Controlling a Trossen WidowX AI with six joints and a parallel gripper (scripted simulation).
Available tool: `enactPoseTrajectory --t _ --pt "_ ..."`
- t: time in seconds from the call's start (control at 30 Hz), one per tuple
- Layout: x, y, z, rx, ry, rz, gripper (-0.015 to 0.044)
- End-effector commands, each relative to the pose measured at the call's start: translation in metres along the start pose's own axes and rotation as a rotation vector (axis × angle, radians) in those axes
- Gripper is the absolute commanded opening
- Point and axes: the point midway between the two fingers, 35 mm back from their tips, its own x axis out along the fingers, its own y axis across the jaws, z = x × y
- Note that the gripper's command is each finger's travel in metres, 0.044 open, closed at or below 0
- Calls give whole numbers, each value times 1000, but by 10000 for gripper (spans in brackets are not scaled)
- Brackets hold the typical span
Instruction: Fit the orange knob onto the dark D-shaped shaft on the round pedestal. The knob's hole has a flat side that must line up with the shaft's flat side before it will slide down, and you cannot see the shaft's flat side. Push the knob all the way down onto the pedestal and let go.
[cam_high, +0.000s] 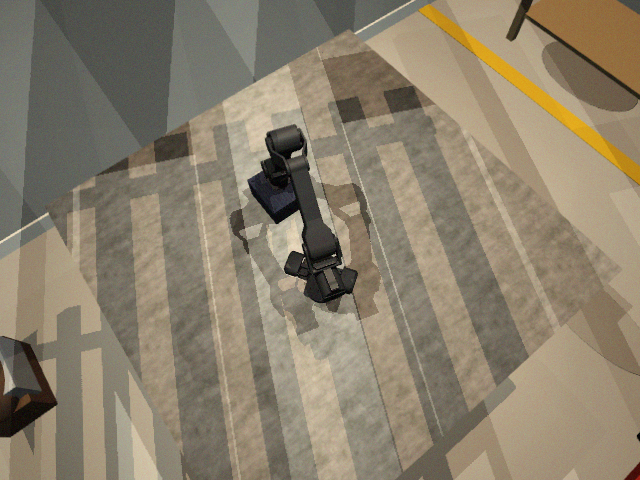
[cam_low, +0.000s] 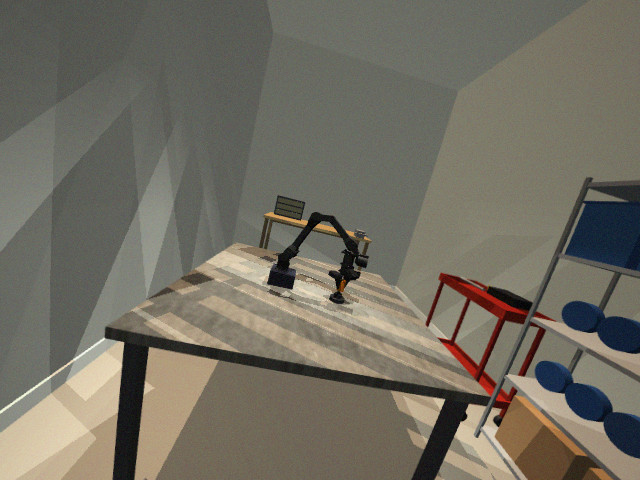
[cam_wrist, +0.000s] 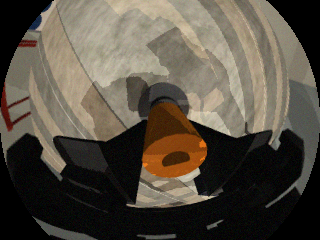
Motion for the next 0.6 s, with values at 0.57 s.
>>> enactPoseTrajectory --t 0.57 --pt "1 -2 -3 179 1 1 0"
